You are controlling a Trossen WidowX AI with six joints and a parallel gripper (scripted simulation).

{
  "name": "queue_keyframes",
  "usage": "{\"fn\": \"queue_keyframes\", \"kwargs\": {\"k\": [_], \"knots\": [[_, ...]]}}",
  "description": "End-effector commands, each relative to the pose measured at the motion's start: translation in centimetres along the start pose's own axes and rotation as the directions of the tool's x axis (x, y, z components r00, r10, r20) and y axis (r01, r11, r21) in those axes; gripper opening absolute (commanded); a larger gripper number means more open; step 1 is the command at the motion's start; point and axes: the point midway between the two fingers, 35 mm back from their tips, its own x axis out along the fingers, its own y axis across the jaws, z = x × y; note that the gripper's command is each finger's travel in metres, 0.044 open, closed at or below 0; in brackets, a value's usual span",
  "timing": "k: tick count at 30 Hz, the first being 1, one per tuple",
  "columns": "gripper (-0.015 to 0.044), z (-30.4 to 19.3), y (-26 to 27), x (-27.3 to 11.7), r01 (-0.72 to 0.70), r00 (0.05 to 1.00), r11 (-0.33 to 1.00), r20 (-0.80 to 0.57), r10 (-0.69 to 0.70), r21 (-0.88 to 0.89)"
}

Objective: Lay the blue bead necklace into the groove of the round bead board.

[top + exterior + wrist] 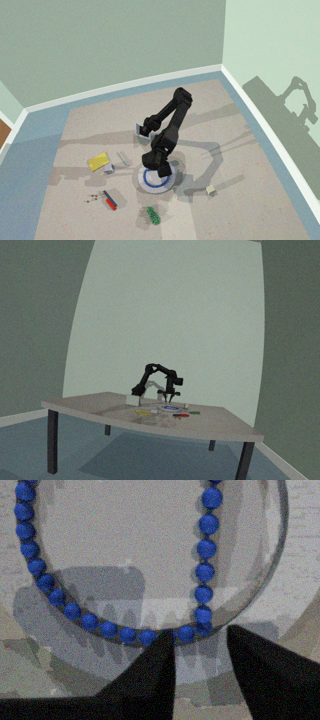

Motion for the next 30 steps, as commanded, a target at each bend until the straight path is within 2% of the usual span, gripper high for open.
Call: {"fn": "queue_keyframes", "kwargs": {"k": [1,20,25,30], "knots": [[0.0120,-0.1,-0.2,0.6,0.006,1.000,1.000,-0.004,-0.006,0.006],[0.0120,-0.1,-0.5,3.0,0.013,1.000,1.000,-0.008,-0.013,0.012],[0.0000,-0.1,-0.3,2.8,0.010,1.000,1.000,-0.001,-0.010,0.004],[0.0000,-0.1,-0.3,2.8,0.010,1.000,1.000,-0.001,-0.010,0.004]]}}
